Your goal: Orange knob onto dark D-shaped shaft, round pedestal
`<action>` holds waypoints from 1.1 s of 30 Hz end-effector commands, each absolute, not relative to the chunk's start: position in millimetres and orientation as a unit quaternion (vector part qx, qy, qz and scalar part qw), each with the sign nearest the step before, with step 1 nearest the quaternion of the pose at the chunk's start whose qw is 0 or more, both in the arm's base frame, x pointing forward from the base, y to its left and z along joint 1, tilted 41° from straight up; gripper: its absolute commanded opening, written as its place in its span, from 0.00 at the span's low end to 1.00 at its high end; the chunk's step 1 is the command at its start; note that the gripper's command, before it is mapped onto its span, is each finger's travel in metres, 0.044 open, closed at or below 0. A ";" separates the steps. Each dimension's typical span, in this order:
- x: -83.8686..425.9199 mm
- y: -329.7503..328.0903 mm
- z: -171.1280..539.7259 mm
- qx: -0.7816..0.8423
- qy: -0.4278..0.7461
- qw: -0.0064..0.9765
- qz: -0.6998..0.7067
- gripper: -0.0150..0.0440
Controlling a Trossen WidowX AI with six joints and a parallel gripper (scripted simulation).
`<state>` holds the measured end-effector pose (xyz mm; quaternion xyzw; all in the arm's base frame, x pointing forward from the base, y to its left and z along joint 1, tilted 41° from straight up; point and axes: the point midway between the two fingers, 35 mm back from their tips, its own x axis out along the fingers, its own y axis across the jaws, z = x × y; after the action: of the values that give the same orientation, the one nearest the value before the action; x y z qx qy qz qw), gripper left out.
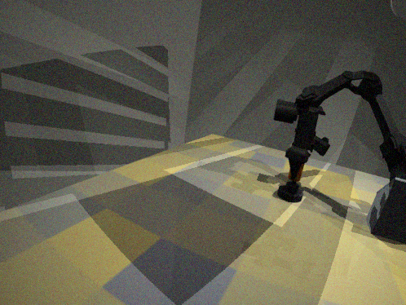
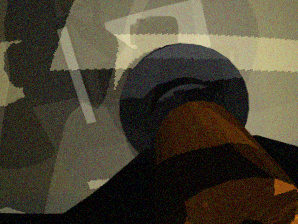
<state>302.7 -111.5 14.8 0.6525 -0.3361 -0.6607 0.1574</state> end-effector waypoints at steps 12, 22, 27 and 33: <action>301.2 -113.4 14.2 0.652 -0.335 0.161 -0.661 0.25; 302.9 -110.6 17.3 0.661 -0.378 0.118 -0.637 0.25; 303.8 -111.1 16.9 0.672 -0.476 0.010 -0.568 0.25; 303.0 -112.2 15.5 0.659 -0.583 -0.130 -0.457 0.25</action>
<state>302.9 -111.5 15.7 0.6665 -0.5432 -0.5048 -0.0772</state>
